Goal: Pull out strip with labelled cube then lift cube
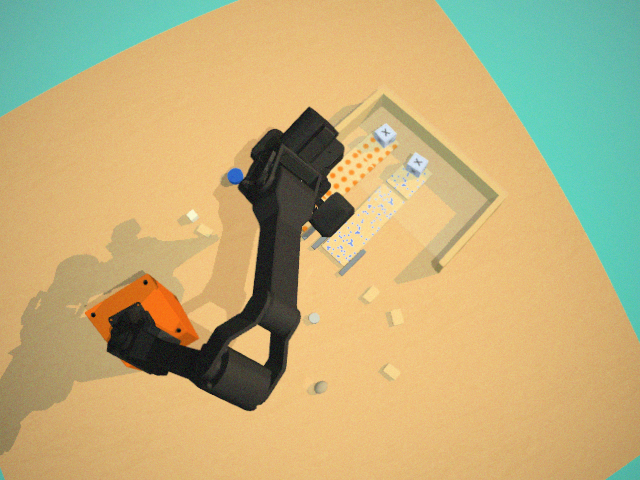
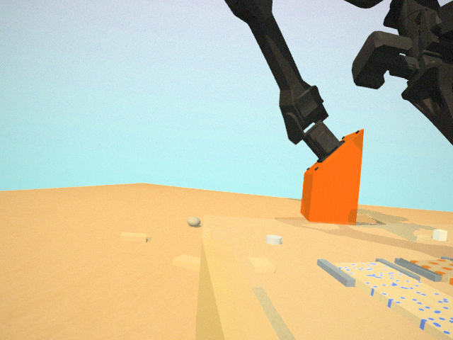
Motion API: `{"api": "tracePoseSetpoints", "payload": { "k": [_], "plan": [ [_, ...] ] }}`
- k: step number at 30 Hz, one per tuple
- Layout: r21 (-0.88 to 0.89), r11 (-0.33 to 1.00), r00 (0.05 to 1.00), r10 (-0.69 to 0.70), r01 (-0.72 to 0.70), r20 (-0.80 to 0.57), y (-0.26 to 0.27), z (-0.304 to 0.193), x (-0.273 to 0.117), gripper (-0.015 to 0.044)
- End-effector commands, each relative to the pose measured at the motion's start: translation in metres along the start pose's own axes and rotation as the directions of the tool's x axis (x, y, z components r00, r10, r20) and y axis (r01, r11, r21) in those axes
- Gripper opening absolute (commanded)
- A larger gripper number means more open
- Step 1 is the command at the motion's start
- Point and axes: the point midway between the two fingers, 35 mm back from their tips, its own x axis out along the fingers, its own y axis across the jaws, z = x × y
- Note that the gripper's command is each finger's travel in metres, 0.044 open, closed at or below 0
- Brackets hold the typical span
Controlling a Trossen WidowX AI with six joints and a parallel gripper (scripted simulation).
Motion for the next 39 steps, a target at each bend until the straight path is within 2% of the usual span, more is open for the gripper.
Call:
{"api": "tracePoseSetpoints", "payload": {
  "k": [1,18,39],
  "plan": [
    [-0.051,0.998,0.917,0.010,-0.033,-0.399,0.013,-0.024,0.044,0.0000],
    [-0.051,0.998,0.917,0.010,-0.033,-0.399,0.016,-0.026,0.044,0.0000],
    [-0.051,0.998,0.917,0.011,-0.034,-0.399,0.017,-0.038,0.076,0.0000]
  ]
}}
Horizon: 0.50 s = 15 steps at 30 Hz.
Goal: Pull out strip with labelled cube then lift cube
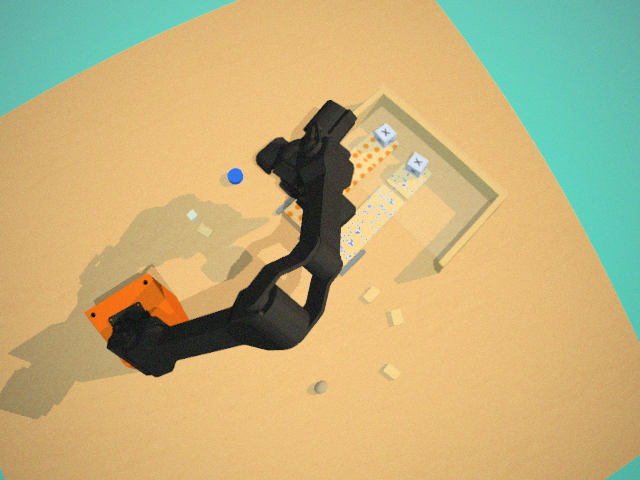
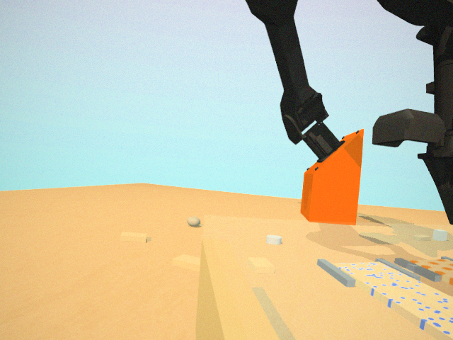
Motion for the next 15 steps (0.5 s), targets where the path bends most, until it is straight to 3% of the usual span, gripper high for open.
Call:
{"api": "tracePoseSetpoints", "payload": {
  "k": [1,15],
  "plan": [
    [-0.008,1.000,1.000,-0.006,0.006,-0.013,0.001,-0.003,0.012,0.0000],
    [-0.008,1.000,1.000,-0.007,0.007,-0.014,0.001,-0.005,0.035,0.0000]
  ]
}}
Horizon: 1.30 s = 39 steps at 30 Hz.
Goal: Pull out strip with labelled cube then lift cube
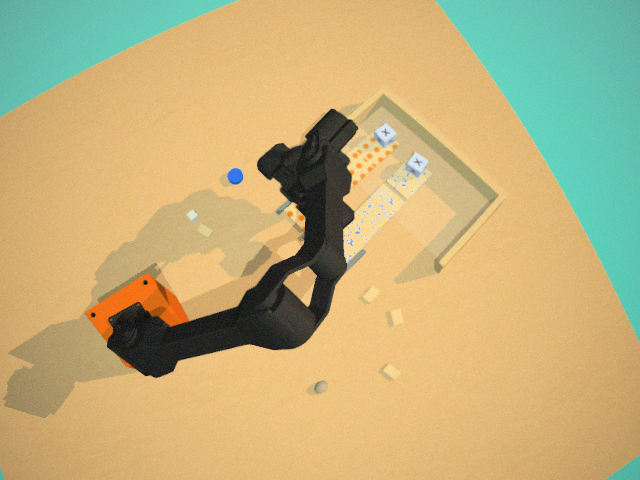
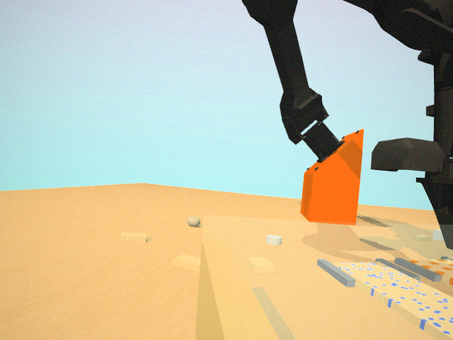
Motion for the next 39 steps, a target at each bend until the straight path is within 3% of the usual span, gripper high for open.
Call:
{"api": "tracePoseSetpoints", "payload": {
  "k": [1,39],
  "plan": [
    [-0.008,1.000,1.000,-0.006,0.005,-0.013,0.0009,-0.0042,0.0118,0.0000],
    [-0.008,1.000,1.000,-0.007,0.007,-0.014,0.0017,-0.0056,0.0218,0.0000]
  ]
}}
